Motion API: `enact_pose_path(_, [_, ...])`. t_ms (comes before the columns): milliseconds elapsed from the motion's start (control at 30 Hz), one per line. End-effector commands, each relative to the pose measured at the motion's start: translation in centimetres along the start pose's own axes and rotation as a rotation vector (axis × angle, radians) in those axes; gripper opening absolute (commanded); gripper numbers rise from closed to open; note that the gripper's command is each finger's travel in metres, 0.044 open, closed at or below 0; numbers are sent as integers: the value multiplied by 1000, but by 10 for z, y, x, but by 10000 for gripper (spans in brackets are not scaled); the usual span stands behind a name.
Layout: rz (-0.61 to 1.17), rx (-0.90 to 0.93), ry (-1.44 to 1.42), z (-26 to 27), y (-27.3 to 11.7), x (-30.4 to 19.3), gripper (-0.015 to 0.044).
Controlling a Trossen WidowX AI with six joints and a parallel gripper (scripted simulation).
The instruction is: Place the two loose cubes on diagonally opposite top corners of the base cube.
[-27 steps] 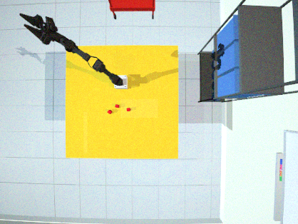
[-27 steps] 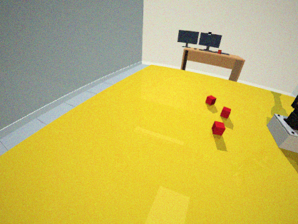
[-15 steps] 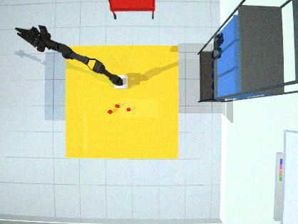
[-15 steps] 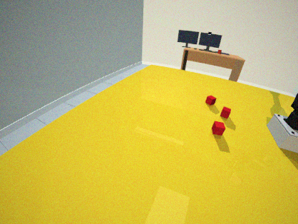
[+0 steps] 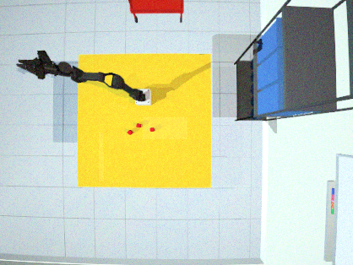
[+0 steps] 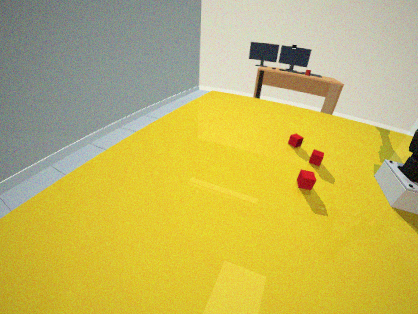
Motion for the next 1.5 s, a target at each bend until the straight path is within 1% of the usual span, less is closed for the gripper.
enact_pose_path(0, [72, -58, 18, 1, 0, -29, 265])
enact_pose_path(333, [303, -179, 53, 13, -11, -107, 265])
enact_pose_path(700, [596, -269, 50, 39, -43, -188, 265])
enact_pose_path(1100, [948, -307, -1, 79, -101, -261, 265])
enact_pose_path(1467, [1285, -281, -92, 121, -170, -306, 265])
Point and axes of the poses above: the point midway between the two fingers, 35 mm back from their tips, its own y axis out along the fingers, its own z axis across the jaws, x = y × z, the point moved 6 cm from there along -y, back along the fingers, and after that the axes turned 4 degrees about y, right-handed, at the moved point
